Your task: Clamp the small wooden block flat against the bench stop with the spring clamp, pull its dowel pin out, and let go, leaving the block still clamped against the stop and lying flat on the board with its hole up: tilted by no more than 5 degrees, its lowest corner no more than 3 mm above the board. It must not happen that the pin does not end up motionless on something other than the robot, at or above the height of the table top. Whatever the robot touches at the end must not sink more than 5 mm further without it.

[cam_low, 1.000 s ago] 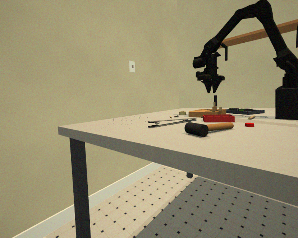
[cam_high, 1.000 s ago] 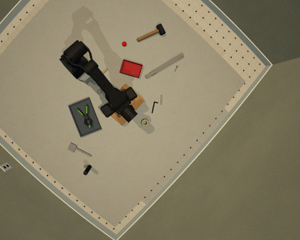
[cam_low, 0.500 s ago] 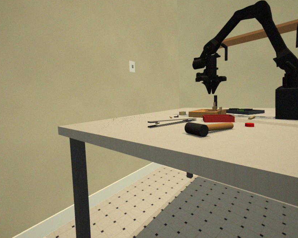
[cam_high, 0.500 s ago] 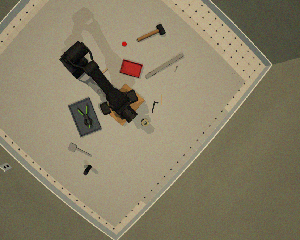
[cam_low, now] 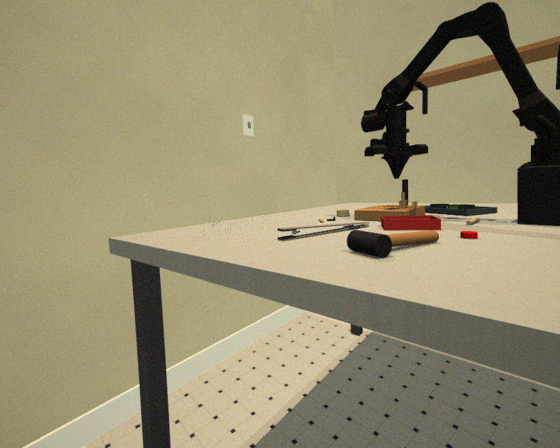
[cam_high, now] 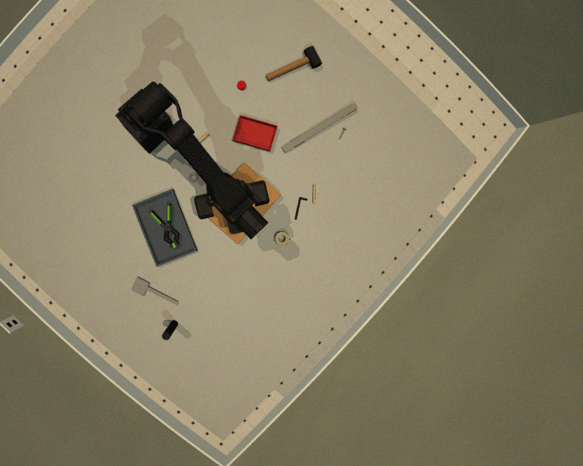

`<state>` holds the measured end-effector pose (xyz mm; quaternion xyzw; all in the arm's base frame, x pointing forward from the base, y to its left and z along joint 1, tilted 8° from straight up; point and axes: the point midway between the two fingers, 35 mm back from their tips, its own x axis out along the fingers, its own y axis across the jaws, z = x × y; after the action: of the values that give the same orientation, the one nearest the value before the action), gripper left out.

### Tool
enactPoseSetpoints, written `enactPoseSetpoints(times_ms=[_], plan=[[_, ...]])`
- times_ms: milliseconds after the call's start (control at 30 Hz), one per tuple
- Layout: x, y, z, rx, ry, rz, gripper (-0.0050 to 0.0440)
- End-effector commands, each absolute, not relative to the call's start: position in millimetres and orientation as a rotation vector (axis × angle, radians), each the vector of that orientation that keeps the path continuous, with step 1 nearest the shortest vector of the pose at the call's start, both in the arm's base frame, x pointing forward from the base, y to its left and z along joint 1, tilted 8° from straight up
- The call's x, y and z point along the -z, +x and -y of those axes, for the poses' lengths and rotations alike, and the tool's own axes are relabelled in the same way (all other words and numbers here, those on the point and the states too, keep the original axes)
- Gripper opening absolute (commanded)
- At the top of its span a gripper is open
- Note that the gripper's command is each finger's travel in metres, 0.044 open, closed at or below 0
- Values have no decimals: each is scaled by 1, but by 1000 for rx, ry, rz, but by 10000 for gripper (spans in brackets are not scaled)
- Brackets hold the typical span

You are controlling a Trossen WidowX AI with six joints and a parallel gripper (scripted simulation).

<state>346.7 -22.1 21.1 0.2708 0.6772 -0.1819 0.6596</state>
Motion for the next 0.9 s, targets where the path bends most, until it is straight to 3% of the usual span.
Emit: enactPoseSetpoints(times_ms=[0,867], plan=[[-19,348,22,441,648,-1529,0],[-10,353,22,709,910,-1466,0]])
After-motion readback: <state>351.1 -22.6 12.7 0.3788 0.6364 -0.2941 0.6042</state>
